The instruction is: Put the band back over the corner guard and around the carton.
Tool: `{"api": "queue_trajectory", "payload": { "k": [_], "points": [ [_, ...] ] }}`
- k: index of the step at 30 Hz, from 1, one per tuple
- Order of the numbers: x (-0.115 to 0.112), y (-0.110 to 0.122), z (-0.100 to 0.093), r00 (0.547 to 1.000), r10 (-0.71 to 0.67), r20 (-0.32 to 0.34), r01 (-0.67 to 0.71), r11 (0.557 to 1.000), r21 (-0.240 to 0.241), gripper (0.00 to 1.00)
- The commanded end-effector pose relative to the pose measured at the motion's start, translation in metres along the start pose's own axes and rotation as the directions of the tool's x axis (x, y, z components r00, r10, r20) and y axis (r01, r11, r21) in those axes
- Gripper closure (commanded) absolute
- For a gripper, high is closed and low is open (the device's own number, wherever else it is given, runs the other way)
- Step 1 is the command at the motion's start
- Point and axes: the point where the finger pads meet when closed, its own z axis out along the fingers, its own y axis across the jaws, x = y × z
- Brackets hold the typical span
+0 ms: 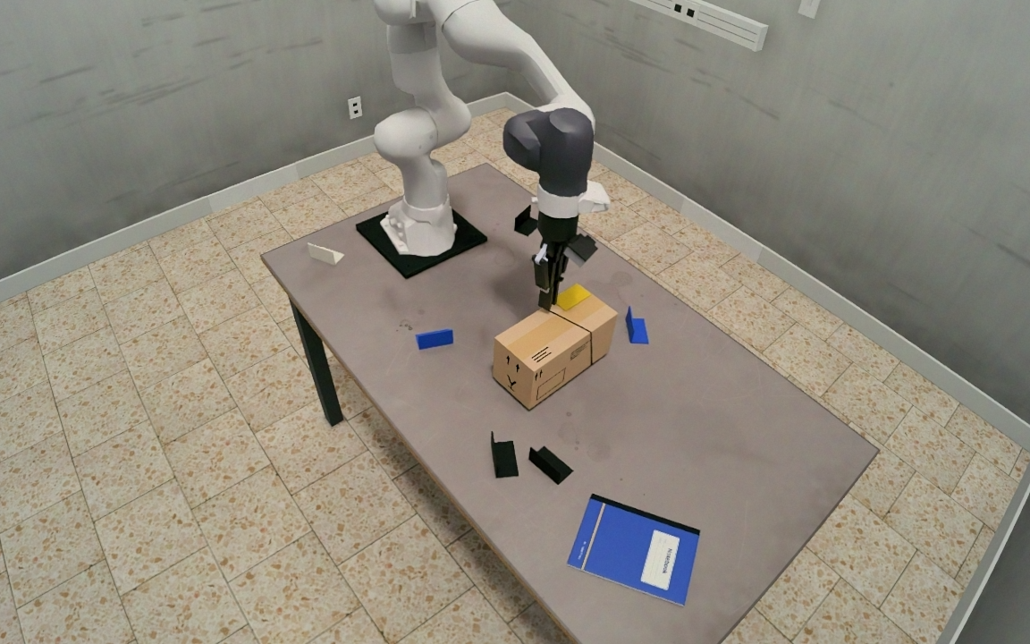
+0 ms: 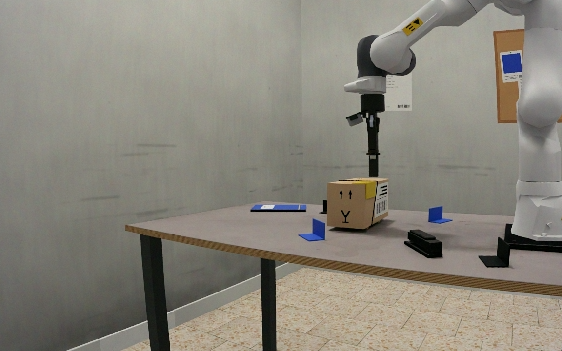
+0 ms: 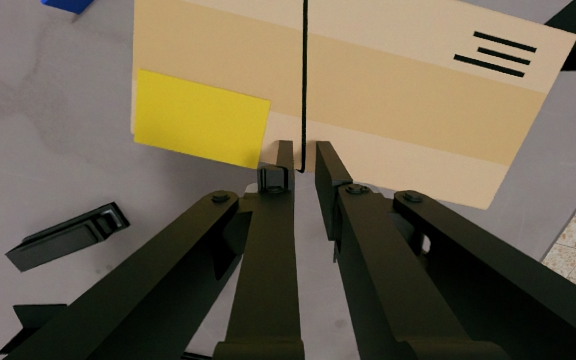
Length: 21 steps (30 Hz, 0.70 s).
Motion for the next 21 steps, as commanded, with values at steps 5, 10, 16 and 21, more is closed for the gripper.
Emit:
{"api": "queue_trajectory", "payload": {
  "k": [5, 10, 16, 21],
  "points": [
    [0.0009, 0.0004, 0.0057, 1.000, -0.004, -0.003, 0.004, 1.000, 0.002, 0.82],
    [0.0010, 0.0005, 0.0071, 1.000, -0.004, -0.003, 0.004, 1.000, 0.002, 0.82],
    [0.0010, 0.0006, 0.0086, 1.000, -0.004, -0.003, 0.004, 1.000, 0.002, 0.82],
    [0.0010, 0.0006, 0.0089, 1.000, -0.004, -0.003, 0.004, 1.000, 0.002, 0.82]
  ]
}}
